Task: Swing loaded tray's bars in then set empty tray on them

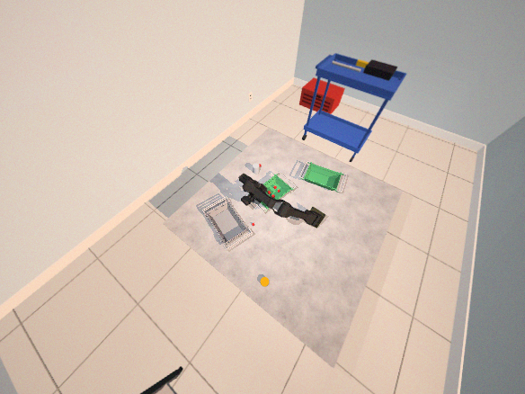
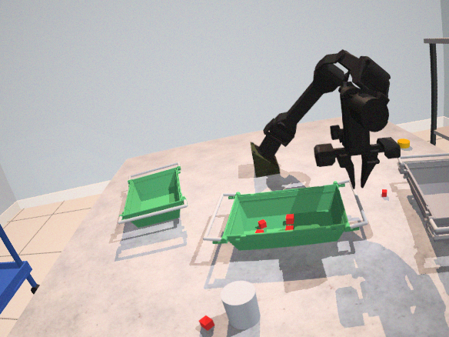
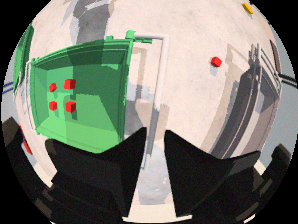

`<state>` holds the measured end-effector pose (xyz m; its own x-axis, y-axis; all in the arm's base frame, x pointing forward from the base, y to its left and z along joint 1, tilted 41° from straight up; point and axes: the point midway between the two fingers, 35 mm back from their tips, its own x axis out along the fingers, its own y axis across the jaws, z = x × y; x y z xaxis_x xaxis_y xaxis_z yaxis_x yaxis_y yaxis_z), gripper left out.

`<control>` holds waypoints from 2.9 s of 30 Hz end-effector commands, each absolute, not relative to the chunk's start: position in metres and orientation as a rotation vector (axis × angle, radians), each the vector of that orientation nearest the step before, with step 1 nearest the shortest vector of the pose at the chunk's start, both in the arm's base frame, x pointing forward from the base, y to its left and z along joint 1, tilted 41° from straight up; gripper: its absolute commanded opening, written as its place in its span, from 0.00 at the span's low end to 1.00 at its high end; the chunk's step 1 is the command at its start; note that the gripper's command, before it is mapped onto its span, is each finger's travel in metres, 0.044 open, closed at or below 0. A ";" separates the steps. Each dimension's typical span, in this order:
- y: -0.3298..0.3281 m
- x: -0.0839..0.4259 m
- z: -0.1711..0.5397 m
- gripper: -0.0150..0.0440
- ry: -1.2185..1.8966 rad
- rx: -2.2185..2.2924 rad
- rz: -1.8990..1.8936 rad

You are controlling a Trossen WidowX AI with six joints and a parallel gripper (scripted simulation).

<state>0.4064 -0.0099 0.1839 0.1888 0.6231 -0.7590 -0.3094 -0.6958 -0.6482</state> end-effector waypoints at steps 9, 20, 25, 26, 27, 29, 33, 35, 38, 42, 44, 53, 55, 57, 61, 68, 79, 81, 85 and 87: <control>0.015 0.413 0.155 0.39 -0.303 -1.719 1.607; 0.015 0.411 0.148 0.39 -0.303 -1.719 1.607; -0.004 0.404 0.153 0.39 -0.302 -1.718 1.608; -0.007 0.403 0.153 0.39 -0.302 -1.718 1.608; -0.010 0.401 0.152 0.39 -0.302 -1.719 1.608; -0.016 0.399 0.149 0.39 -0.301 -1.719 1.608; -0.027 0.394 0.140 0.39 -0.300 -1.719 1.609; -0.032 0.392 0.133 0.39 -0.300 -1.719 1.610; -0.035 0.390 0.122 0.39 -0.300 -1.719 1.610; -0.036 0.388 0.107 0.39 -0.300 -1.719 1.610; -0.036 0.388 0.105 0.39 -0.300 -1.719 1.610; -0.057 0.383 0.139 0.39 -0.252 -1.738 1.592; -0.060 0.382 0.143 0.39 -0.246 -1.740 1.590; -0.060 0.382 0.143 0.39 -0.246 -1.740 1.590; -0.057 0.382 0.136 0.39 -0.250 -1.724 1.591; -0.057 0.382 0.136 0.39 -0.250 -1.724 1.591; -0.057 0.382 0.136 0.39 -0.250 -1.724 1.591; -0.057 0.382 0.136 0.39 -0.250 -1.724 1.591; -0.059 0.382 0.138 0.39 -0.246 -1.724 1.590; -0.064 0.381 0.146 0.39 -0.230 -1.726 1.585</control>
